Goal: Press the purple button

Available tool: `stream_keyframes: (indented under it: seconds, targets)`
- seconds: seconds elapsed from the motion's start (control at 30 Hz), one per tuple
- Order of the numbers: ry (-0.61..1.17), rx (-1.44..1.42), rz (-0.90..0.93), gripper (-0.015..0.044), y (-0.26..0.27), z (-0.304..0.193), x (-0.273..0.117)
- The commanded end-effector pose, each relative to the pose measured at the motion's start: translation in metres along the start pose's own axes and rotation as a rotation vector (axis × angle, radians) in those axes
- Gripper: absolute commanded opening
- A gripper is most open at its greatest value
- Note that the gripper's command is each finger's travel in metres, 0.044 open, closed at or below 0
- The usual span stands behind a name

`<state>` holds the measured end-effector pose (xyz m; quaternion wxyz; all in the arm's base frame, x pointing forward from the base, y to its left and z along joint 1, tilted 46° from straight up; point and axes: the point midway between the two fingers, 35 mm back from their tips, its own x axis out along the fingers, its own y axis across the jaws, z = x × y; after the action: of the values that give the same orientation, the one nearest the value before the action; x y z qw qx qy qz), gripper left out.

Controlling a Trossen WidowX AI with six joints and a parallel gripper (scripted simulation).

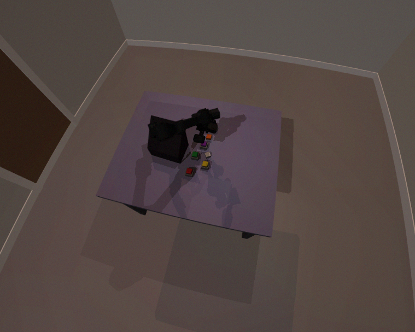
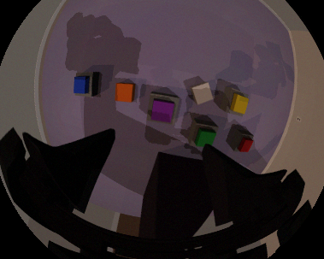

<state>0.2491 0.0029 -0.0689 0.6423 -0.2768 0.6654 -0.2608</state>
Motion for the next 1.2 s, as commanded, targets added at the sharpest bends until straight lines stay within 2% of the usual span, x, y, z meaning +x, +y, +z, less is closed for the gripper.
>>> stream_keyframes:
  seconds: [0.0, 0.13, 0.4, 0.43, 0.83, 1.17]
  targets:
    - [0.012, -0.012, -0.01, 0.0348, 0.0, 0.001, 0.013]
    - [0.013, -0.012, -0.014, 0.0243, -0.002, -0.001, 0.062]
    - [0.013, -0.012, -0.014, 0.0032, -0.002, -0.001, 0.064]
    - [0.013, -0.012, -0.014, 0.002, -0.002, -0.001, 0.064]
    - [0.013, -0.012, -0.014, 0.002, -0.002, -0.001, 0.065]
    - [0.013, -0.012, -0.014, 0.002, -0.002, -0.001, 0.08]
